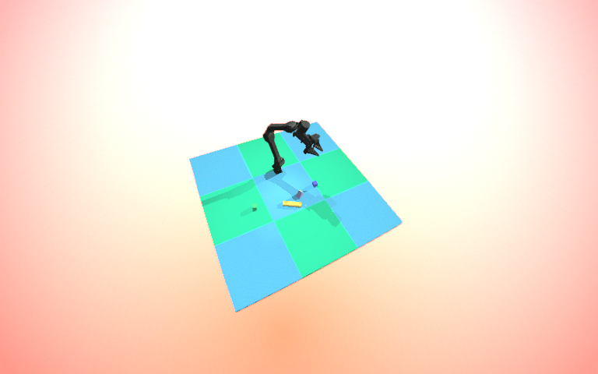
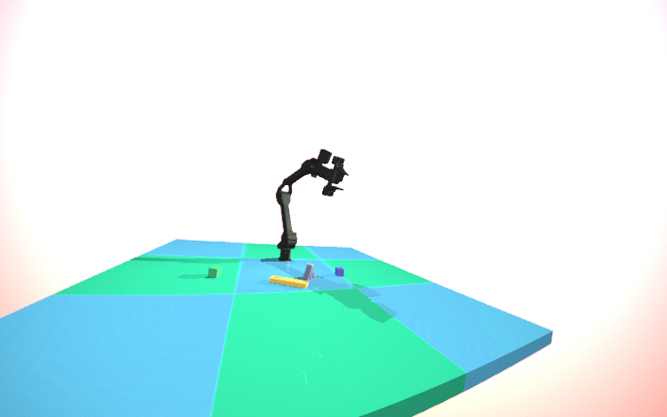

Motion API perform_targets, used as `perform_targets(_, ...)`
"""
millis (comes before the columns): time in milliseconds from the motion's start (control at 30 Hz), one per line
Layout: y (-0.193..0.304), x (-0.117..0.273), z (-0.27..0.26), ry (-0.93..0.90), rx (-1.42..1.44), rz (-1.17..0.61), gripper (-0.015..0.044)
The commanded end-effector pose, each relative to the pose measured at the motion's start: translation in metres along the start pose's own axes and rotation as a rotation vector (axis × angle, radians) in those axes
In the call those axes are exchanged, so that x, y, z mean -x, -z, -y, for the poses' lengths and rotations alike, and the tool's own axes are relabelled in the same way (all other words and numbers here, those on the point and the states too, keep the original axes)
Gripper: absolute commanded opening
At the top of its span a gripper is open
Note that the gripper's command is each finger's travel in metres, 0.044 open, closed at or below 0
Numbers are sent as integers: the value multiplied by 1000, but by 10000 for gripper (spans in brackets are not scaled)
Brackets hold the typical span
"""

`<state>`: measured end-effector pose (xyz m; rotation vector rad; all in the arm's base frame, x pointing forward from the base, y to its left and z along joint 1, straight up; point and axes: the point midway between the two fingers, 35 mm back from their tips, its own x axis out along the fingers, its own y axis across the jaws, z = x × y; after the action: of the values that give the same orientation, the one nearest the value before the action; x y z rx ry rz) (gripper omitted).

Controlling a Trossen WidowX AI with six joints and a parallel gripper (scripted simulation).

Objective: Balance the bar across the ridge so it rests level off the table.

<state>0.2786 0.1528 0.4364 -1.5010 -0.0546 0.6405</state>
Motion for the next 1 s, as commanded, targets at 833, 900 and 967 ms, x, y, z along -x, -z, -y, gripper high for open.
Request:
perform_targets(833,159,-91,-146,-568,-361,-412,315)
perform_targets(900,170,-92,-158,-608,-397,-439,315)
perform_targets(967,181,-92,-171,-650,-433,-465,315)
